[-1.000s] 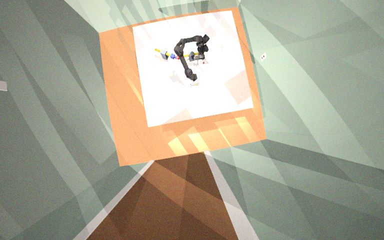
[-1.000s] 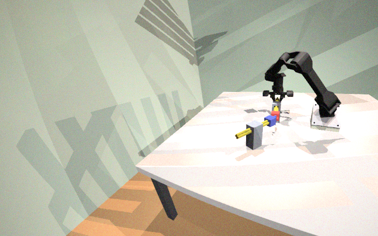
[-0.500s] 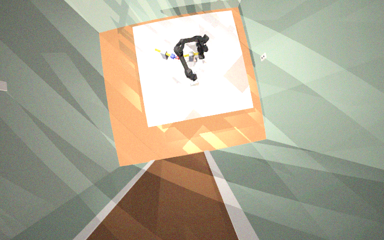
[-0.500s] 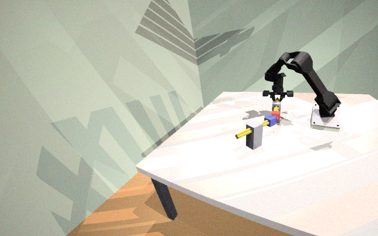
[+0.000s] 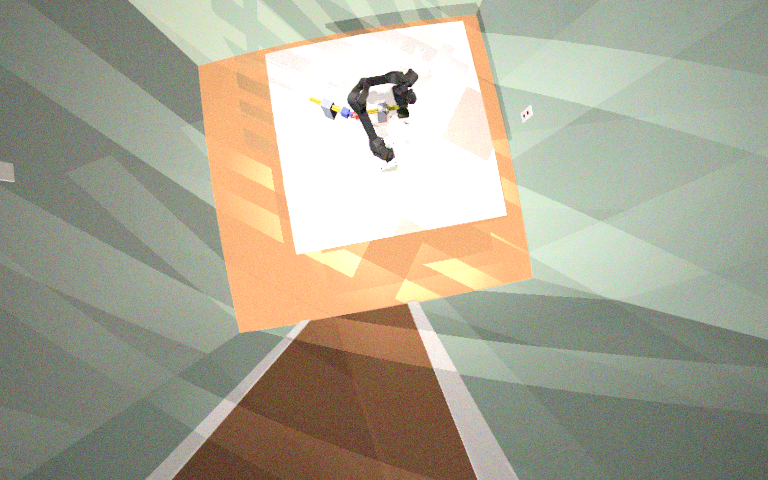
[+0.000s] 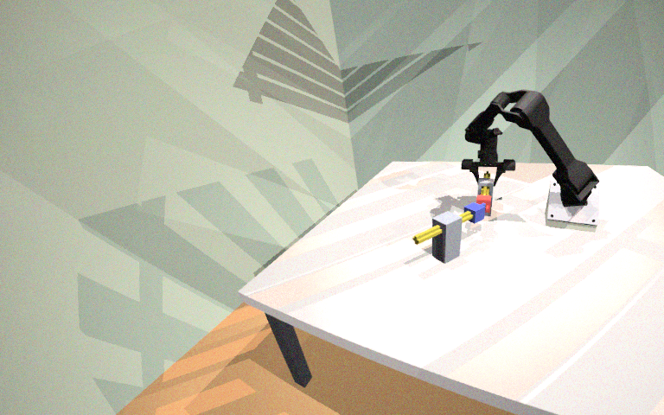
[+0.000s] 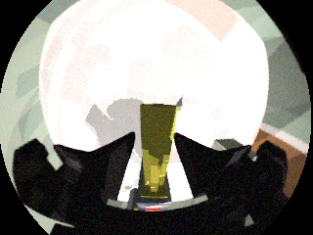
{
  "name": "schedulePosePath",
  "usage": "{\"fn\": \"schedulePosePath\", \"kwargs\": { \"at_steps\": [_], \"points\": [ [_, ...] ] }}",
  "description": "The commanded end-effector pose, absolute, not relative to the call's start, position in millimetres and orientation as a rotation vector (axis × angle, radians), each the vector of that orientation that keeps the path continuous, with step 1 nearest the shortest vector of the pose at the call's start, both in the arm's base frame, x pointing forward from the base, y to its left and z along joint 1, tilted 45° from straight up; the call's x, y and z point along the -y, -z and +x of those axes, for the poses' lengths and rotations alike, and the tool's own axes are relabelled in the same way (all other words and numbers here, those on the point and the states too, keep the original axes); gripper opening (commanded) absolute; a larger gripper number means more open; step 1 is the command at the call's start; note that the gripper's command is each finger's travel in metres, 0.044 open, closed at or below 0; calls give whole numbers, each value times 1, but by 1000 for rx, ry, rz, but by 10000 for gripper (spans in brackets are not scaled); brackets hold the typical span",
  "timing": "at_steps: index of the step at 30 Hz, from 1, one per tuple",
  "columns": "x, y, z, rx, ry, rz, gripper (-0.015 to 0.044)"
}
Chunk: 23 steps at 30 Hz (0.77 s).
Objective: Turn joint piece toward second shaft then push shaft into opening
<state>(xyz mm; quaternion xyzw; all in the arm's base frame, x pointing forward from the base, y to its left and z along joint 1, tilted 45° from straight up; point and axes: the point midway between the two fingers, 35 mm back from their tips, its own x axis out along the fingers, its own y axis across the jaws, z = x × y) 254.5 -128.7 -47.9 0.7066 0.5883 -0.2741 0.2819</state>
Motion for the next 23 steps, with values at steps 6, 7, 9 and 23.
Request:
{"fn": "schedulePosePath", "kwargs": {
  "at_steps": [6, 7, 9, 23],
  "points": [
    [128, 48, 254, -1579, 733, 1892, 440],
    [128, 48, 254, -1579, 733, 1892, 440],
    [128, 48, 254, -1579, 733, 1892, 440],
    [151, 25, 249, -1575, 734, 1899, 440]
  ]
}}
